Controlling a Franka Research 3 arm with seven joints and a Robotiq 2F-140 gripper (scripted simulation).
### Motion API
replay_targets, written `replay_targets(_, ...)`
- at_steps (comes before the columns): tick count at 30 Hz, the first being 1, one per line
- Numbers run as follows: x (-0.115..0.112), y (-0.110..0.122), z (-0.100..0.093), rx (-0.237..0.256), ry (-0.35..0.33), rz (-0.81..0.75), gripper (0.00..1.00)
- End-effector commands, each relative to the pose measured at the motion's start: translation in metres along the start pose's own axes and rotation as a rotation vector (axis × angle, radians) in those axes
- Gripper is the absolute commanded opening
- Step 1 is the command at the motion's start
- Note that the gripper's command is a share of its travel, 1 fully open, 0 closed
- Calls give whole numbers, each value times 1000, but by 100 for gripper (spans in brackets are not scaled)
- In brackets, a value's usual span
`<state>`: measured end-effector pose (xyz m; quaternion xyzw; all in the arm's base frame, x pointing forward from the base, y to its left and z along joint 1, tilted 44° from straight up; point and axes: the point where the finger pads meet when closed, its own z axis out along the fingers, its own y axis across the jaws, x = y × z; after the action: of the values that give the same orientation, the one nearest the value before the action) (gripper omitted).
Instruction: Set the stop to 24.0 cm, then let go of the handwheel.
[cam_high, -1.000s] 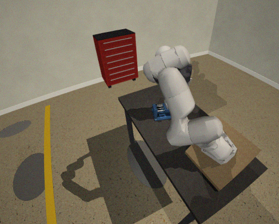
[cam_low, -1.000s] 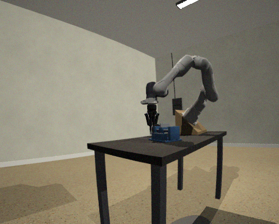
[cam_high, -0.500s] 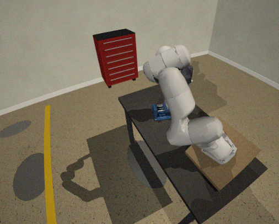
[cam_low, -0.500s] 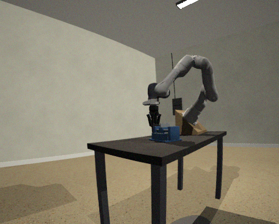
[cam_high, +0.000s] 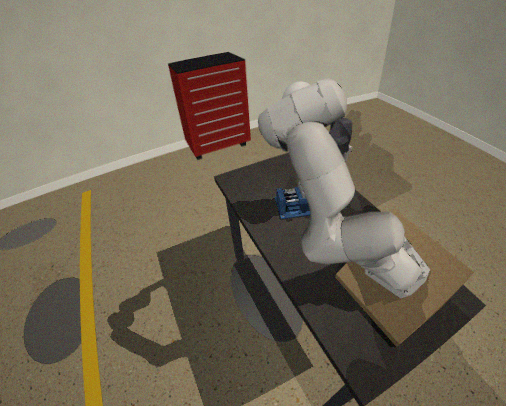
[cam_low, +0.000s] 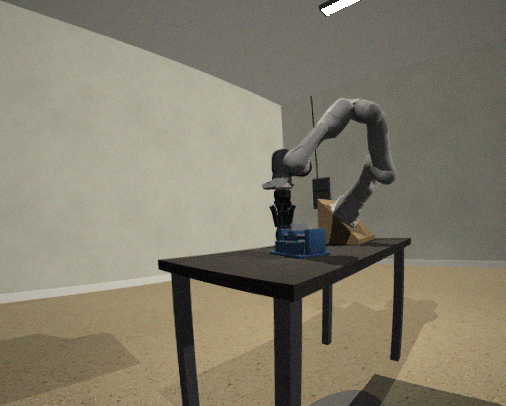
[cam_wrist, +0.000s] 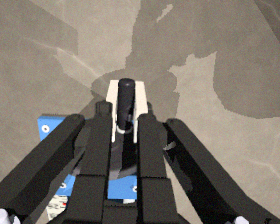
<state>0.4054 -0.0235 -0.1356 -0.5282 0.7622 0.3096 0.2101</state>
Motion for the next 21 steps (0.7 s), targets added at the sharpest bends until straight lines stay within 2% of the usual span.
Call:
replay_targets(1,1,6,-6,0,-3,-5,4)
replay_targets(12,1,11,-26,0,-3,-5,4)
replay_targets(21,1,-2,-48,0,-3,-5,4)
